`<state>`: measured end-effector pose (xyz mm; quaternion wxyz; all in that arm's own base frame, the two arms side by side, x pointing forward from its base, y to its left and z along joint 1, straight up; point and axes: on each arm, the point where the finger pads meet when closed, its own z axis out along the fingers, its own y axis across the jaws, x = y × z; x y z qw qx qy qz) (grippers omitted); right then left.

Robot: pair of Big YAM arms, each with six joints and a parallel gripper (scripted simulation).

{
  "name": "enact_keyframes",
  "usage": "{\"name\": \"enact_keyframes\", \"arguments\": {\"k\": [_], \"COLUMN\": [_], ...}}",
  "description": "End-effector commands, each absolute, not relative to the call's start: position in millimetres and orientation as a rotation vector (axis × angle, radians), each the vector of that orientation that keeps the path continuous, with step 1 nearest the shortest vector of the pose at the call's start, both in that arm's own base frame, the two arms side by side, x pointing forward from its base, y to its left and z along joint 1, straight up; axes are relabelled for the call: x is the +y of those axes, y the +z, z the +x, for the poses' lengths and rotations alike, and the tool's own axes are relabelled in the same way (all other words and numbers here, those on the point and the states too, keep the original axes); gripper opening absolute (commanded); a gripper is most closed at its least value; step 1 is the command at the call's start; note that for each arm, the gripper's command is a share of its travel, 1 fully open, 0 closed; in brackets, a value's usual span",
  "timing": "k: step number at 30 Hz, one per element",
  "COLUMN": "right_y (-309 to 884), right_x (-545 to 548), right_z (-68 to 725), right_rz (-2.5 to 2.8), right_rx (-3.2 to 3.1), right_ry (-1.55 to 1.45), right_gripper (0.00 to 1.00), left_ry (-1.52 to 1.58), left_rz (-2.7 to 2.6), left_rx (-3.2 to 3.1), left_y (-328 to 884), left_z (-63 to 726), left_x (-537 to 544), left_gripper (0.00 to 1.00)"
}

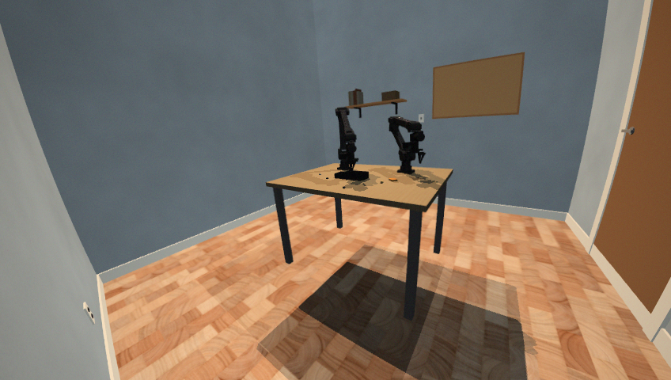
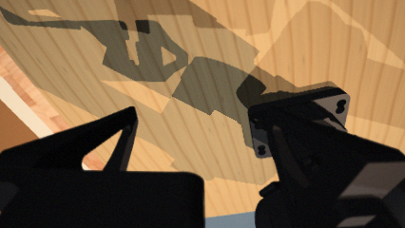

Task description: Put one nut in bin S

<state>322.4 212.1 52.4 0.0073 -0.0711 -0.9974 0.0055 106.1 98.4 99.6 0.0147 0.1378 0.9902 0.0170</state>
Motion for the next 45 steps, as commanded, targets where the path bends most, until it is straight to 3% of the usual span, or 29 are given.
{"name": "enact_keyframes", "arguments": {"k": [1, 45], "right_y": [45, 34], "right_x": [212, 220], "right_z": [330, 339], "right_rz": [-0.251, -0.231], "right_rx": [-3.132, -3.157], "right_ry": [0.001, -0.029], "right_gripper": [0.09, 0.09], "left_ry": [0.060, 0.060], "left_rz": [0.408, 0.408], "left_rx": [3.081, 3.081], "left_y": [102, 102], "left_z": [106, 106], "left_x": [101, 101], "left_gripper": [1.00, 1.00]}}
